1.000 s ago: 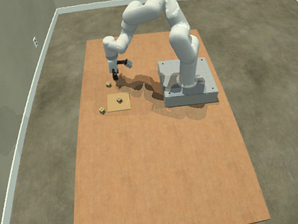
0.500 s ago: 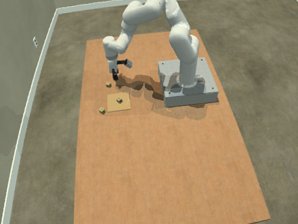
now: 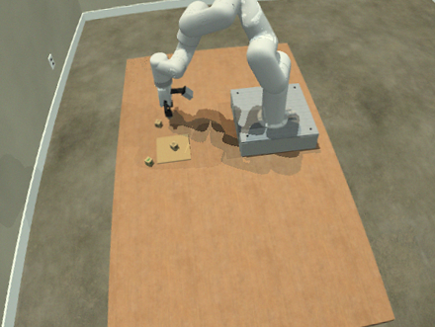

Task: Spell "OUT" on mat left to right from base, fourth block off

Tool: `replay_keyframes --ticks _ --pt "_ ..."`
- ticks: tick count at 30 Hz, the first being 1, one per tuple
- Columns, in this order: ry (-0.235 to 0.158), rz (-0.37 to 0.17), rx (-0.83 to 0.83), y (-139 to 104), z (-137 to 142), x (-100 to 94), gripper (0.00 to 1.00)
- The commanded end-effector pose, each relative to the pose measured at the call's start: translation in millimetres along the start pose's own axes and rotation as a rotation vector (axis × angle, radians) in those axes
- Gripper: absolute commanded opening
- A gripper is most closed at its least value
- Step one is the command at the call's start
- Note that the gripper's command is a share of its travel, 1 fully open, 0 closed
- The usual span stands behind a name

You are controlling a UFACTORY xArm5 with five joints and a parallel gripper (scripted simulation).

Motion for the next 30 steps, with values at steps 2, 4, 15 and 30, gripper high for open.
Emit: replay_keyframes --ticks 2,4,15,30 --pt "0.001 -0.003 0.000 -1.2 -0.3 -1.2 0.62" --pt "0.001 -0.003 0.000 -1.2 -0.3 -1.2 0.62" --pt "0.001 -0.003 0.000 -1.2 -0.3 -1.2 0.62" --pt "0.001 -0.003 0.000 -1.0 -0.1 8.4 0.62"
Point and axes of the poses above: the point where the finger pads meet when closed, its own x axis out along the fingers, its own z axis across the jaws, y = z × x, the point moved 6 cm from there along -x, back along the fingers, and after that the axes turned 2 degrees about x, right-handed, at the moved point
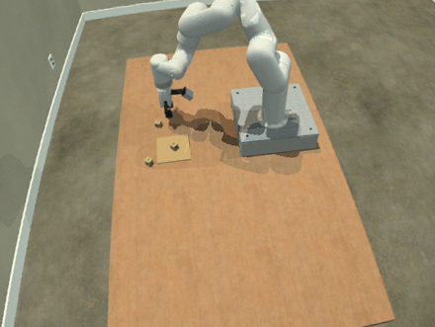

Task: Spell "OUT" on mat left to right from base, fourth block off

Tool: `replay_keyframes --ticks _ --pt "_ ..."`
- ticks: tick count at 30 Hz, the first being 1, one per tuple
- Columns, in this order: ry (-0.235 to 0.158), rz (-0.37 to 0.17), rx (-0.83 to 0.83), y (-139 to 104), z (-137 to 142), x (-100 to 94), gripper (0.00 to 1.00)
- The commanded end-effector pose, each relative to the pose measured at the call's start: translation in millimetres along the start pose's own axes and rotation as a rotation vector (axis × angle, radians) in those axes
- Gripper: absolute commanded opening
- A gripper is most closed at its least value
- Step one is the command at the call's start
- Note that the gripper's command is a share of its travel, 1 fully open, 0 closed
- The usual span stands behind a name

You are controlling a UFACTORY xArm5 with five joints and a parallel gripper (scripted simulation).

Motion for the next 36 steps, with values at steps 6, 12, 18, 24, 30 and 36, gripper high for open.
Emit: replay_keyframes --ticks 6,12,18,24,30,36 --pt "0.001 -0.003 0.000 -1 0 12.3 0.62" --pt "0.001 -0.003 0.000 -1 0 19.7 0.62" --pt "0.001 -0.003 0.000 -1 0 23.1 0.62" --pt "0.001 -0.003 0.000 -1 0 23.2 0.62" --pt "0.001 -0.003 0.000 -1 0 23.2 0.62" --pt "0.001 -0.003 0.000 -1 0 23.2 0.62"
Point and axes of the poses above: the point where the finger pads meet when closed, its own x axis out along the fingers, its own z axis across the jaws, y = z × x, the point moved 6 cm from there along -x, back along the fingers, and after that the axes turned 2 degrees about x, right-handed, at the moved point
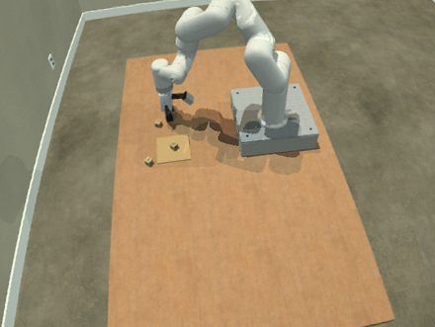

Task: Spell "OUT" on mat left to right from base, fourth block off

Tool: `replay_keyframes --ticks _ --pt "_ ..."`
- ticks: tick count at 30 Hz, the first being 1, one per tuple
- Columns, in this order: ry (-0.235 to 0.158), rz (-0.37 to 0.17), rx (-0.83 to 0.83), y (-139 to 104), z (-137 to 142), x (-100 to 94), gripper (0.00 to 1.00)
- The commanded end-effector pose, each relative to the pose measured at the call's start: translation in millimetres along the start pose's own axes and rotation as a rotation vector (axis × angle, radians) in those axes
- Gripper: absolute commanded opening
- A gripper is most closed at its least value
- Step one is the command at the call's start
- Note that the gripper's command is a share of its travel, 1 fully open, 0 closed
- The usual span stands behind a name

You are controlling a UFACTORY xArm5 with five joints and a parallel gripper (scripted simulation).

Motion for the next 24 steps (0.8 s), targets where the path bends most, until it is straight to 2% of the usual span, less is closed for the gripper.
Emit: replay_keyframes --ticks 1,18,19,24 --pt "0.001 -0.003 0.000 -1.2 -0.3 -1.1 0.62" --pt "0.001 -0.003 0.000 -1.2 -0.3 -1.1 0.62" --pt "0.001 -0.003 0.000 -1.2 -0.3 -1.1 0.42" --pt "0.001 -0.003 0.000 -1.2 -0.3 -1.1 0.42"
Point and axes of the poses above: the point where the finger pads meet when closed, its own x axis out along the fingers, its own z axis across the jaws, y = z × x, the point moved 6 cm from there along -x, back along the fingers, and after that the axes turned 2 degrees about x, right-handed, at the moved point
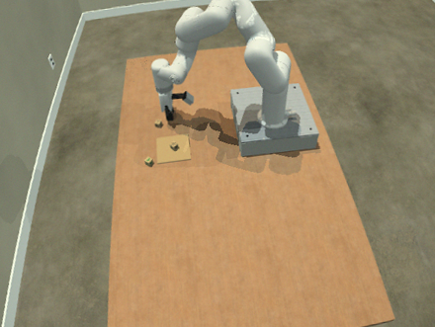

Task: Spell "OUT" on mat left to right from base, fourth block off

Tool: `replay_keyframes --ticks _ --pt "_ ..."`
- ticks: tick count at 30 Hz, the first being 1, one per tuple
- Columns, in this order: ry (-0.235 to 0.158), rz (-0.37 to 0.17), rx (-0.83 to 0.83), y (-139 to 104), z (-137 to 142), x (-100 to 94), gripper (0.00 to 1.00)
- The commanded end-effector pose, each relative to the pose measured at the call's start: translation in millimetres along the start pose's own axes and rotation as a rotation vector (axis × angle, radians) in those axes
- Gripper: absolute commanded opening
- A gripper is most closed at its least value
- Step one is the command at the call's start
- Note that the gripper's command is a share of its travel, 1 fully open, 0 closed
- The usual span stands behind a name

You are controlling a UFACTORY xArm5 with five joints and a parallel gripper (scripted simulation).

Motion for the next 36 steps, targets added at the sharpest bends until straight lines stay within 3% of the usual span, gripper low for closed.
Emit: replay_keyframes --ticks 1,11,12,36 --pt "0.001 -0.003 0.000 -1.2 -0.3 -1.2 0.42" --pt "0.001 -0.003 0.000 -1.2 -0.3 -1.2 0.42" --pt "0.001 -0.003 0.000 -1.2 -0.3 -1.2 0.21" --pt "0.001 -0.003 0.000 -1.2 -0.3 -1.2 0.21"
Point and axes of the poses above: the point where the finger pads meet when closed, its own x axis out along the fingers, its own z axis across the jaws, y = z × x, the point moved 6 cm from there along -x, back along the fingers, and after that the axes turned 2 degrees about x, right-handed, at the moved point
